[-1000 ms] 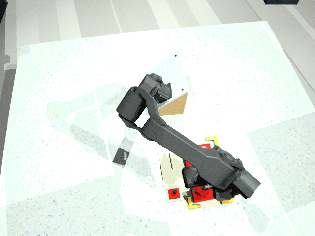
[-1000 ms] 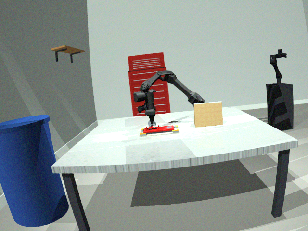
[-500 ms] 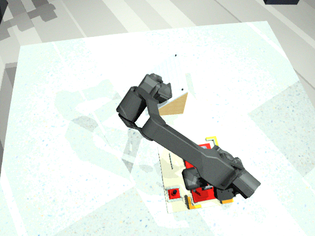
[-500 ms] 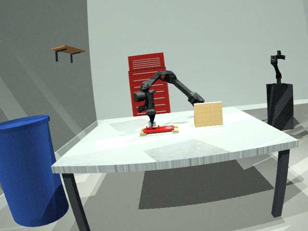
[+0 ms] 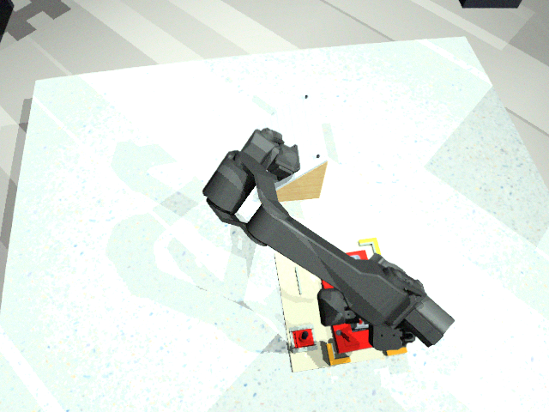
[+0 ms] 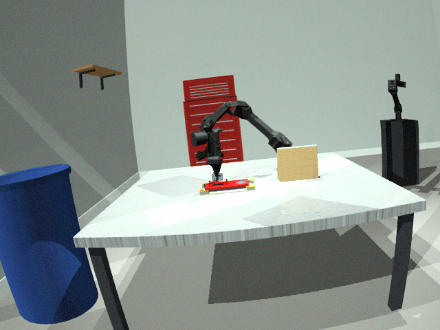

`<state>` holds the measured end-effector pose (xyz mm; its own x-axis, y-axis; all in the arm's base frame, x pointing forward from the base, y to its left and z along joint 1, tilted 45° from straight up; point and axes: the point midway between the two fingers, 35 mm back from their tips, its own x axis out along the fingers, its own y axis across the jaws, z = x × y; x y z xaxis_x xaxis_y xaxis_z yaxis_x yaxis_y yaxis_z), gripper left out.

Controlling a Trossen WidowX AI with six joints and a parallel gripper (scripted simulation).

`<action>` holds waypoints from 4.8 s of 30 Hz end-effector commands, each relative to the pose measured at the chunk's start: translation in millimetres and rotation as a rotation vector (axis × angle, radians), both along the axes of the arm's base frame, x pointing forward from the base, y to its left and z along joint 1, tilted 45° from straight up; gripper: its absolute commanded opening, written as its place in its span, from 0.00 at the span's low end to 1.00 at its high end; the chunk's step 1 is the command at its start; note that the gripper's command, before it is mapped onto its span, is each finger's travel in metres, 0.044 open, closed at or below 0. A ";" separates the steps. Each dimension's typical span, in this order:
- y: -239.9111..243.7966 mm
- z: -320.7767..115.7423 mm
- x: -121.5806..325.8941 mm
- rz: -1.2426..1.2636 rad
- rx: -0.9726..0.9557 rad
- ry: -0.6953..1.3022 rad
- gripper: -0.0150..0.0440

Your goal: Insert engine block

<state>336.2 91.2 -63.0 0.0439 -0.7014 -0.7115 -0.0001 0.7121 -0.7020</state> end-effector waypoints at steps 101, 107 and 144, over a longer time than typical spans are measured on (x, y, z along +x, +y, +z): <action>-4.6 -5.5 0.0 0.059 0.000 0.060 0.52; -5.3 -6.3 0.1 0.051 0.001 0.053 0.52; -10.2 -10.8 0.5 0.049 0.000 0.051 0.52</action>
<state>336.4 82.1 -73.2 0.0390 -0.6960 -0.7170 -0.0688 0.7140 -0.6968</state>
